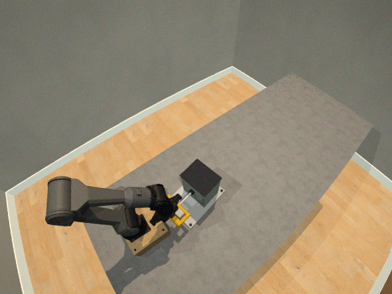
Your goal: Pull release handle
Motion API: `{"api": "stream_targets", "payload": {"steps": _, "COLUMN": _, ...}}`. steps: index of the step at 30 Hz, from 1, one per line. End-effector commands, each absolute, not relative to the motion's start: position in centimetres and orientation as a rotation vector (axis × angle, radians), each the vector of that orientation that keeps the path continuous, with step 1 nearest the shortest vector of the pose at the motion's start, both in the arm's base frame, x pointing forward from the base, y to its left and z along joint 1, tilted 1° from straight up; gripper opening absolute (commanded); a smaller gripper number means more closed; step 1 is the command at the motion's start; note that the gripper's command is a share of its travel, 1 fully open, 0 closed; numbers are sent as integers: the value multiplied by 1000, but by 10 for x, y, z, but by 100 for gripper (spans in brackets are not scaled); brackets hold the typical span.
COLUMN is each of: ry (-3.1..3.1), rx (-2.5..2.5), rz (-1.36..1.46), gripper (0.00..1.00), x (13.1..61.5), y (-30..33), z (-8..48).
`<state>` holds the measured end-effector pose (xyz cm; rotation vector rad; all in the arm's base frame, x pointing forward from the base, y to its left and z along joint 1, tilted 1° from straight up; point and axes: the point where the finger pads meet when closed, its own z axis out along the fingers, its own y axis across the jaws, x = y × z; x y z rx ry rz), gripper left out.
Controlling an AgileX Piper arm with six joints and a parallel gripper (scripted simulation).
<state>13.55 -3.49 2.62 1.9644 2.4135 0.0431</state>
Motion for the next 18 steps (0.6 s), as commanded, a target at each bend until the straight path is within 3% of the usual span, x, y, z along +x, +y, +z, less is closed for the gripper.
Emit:
{"api": "stream_targets", "payload": {"steps": 1, "ry": 2431, "rx": 1974, "rz": 10, "gripper": 0, "x": 127, "y": -36, "z": 25}}
{"api": "stream_targets", "payload": {"steps": 18, "ry": 2431, "rx": 1974, "rz": 10, "gripper": 0, "x": 119, "y": -38, "z": 25}}
